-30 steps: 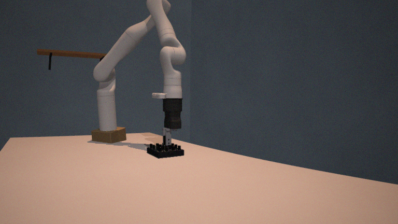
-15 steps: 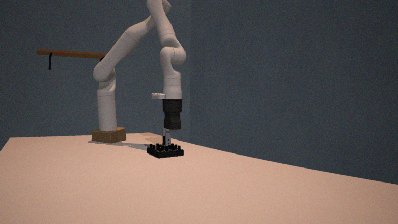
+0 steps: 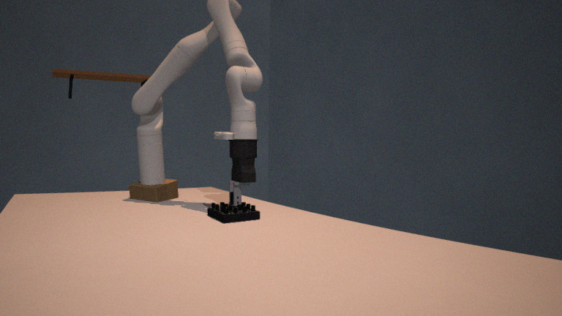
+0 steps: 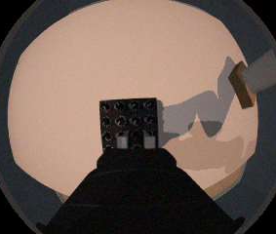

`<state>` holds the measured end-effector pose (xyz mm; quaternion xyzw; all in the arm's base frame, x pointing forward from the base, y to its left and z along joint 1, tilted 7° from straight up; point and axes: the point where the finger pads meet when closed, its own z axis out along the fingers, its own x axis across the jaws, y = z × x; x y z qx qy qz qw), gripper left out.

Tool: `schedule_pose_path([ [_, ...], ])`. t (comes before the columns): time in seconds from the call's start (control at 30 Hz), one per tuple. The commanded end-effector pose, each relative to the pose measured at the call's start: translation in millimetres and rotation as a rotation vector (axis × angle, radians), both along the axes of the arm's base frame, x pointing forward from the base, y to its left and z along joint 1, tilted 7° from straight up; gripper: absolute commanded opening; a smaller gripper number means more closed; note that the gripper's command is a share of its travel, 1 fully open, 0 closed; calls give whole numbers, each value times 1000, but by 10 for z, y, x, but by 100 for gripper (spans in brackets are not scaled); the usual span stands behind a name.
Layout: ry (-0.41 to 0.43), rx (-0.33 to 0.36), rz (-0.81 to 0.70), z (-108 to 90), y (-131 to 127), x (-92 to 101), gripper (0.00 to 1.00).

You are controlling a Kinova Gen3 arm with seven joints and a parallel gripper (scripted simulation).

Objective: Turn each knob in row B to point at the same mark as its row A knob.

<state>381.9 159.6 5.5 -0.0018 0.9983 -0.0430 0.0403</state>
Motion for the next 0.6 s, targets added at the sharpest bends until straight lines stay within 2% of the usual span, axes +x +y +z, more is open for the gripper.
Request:
schedule_pose_path([
  [0.0, -3, 2, 2, -10, 9, 9, 46],
  [0.3, -3, 2, 2, -10, 9, 9, 46],
  [0.33, -3, 2, 2, -10, 9, 9, 30],
  [0.57, -3, 2, 2, -10, 8, 8, 30],
])
